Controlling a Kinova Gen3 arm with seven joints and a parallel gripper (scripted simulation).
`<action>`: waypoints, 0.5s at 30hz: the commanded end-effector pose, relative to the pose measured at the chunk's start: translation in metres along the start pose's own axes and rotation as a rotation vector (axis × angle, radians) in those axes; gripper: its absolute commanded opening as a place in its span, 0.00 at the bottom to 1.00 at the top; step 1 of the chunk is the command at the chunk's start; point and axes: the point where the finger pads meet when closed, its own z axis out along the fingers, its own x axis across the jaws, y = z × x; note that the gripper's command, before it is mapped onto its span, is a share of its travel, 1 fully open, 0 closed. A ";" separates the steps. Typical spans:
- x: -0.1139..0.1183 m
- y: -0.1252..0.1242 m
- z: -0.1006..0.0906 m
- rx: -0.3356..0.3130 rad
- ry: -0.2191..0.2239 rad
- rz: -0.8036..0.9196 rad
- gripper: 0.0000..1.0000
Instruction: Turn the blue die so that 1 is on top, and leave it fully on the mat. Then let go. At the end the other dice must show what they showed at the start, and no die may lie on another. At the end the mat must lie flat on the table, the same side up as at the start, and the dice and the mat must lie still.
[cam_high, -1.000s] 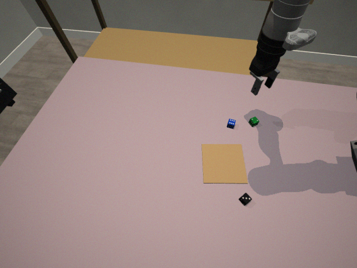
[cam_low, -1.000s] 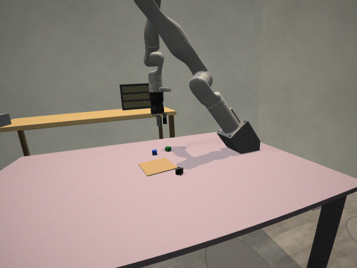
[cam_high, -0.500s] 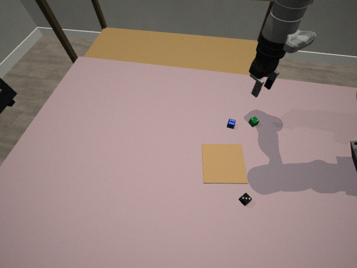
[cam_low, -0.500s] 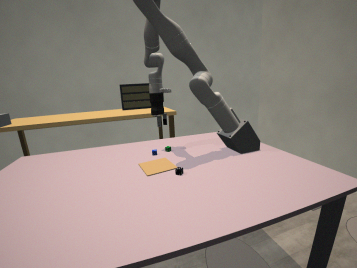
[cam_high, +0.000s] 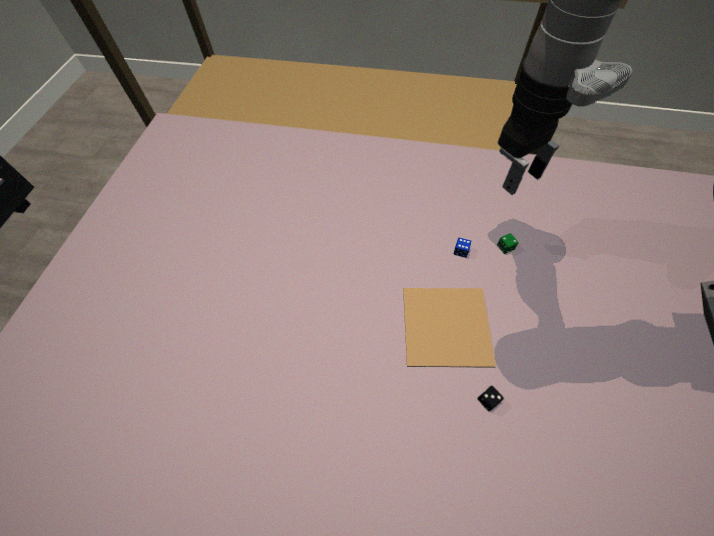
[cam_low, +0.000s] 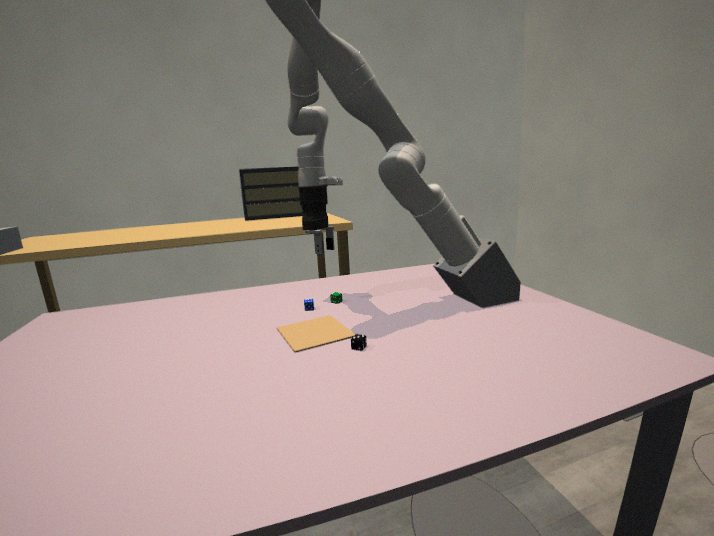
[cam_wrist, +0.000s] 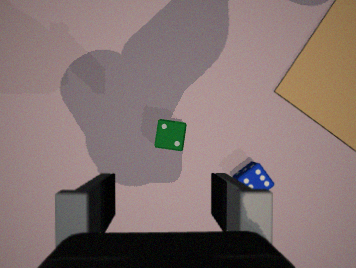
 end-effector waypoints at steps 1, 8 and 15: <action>0.000 0.000 0.000 -0.001 0.000 0.000 1.00; 0.000 0.000 0.002 -0.001 0.000 0.000 1.00; 0.000 0.000 0.007 -0.001 0.000 0.000 1.00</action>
